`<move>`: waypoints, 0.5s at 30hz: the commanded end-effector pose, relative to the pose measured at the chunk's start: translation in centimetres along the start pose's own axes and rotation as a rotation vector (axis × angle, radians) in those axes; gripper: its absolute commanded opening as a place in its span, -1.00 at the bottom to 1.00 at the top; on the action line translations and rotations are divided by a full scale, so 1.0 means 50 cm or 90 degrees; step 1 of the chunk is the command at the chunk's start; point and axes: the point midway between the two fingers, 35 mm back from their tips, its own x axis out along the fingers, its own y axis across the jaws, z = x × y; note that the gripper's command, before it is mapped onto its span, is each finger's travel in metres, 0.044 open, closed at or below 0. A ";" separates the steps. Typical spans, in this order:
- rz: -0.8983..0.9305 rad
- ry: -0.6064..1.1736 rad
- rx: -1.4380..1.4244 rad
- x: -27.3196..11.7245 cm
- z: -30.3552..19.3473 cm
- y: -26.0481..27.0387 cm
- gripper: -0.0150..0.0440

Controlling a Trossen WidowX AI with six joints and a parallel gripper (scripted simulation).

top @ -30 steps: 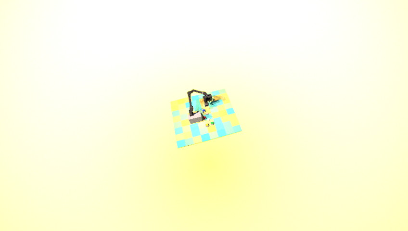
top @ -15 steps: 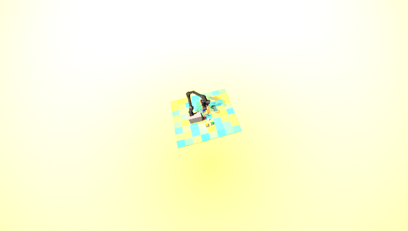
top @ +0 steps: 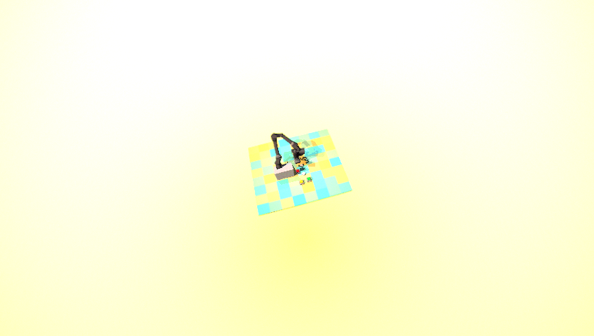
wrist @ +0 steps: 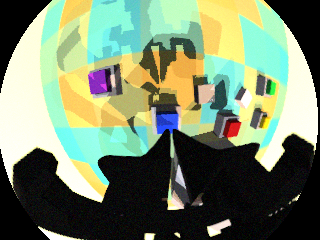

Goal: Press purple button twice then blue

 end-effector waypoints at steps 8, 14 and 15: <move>0.003 0.001 0.003 0.036 -0.001 0.001 -0.42; 0.004 0.001 0.003 0.055 -0.002 0.001 -0.42; 0.004 0.001 0.003 0.059 -0.002 0.001 -0.42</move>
